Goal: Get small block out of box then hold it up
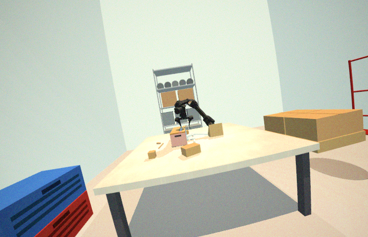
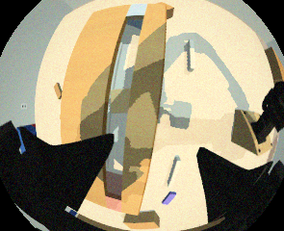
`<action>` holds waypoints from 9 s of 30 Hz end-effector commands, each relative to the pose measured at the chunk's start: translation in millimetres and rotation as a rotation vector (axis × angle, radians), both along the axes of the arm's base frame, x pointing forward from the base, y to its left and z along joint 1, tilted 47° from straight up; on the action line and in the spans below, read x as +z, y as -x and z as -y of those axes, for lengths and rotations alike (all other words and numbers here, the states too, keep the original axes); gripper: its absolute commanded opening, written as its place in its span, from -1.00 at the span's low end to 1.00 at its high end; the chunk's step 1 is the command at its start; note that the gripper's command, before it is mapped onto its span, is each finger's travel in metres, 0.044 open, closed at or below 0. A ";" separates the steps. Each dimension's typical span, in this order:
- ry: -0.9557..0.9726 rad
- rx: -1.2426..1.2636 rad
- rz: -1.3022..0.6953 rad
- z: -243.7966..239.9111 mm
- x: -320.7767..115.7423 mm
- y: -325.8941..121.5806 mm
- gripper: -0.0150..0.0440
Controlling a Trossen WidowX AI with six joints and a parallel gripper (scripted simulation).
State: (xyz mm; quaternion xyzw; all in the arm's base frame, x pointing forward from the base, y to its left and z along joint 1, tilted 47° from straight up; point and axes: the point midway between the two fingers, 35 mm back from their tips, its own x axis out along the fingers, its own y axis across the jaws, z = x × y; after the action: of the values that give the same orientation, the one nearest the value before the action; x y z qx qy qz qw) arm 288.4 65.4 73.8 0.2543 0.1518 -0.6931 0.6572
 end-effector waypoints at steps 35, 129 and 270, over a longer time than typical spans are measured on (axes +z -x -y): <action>0.028 -0.007 -0.038 48.5 -40.4 -2.2 0.86; 0.029 -0.010 -0.034 88.8 -0.9 6.5 0.86; -0.363 -0.615 1.329 129.2 142.4 65.2 0.47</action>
State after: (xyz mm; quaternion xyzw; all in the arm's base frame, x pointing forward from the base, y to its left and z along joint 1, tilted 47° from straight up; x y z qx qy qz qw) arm 224.5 -58.5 222.5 0.7520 -0.2378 -0.5097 0.3437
